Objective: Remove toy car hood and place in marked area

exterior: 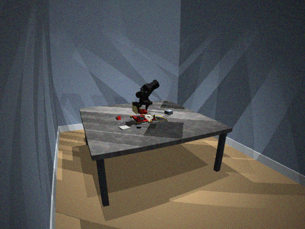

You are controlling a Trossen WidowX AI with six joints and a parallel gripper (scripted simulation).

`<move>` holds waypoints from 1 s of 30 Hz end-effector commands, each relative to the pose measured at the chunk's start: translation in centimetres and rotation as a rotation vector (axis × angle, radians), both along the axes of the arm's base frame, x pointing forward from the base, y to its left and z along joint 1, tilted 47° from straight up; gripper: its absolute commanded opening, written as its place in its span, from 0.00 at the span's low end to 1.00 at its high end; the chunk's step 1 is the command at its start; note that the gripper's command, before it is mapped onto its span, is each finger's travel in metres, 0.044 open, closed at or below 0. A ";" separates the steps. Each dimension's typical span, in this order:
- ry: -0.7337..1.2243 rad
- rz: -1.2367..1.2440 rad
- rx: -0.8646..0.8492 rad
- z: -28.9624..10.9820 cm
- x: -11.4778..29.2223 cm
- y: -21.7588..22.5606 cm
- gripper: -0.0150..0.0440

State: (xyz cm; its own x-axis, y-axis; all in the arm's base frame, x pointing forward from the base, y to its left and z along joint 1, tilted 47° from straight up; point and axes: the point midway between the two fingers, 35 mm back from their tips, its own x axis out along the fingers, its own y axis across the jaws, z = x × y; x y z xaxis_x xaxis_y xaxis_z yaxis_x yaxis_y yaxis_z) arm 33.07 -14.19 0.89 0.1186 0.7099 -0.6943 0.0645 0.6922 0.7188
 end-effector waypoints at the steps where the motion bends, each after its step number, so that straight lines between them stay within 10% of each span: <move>1: -0.008 -0.001 -0.004 1.8 0.3 1.2 0.25; 30: -0.008 0.001 -0.004 12.5 -1.4 11.1 0.25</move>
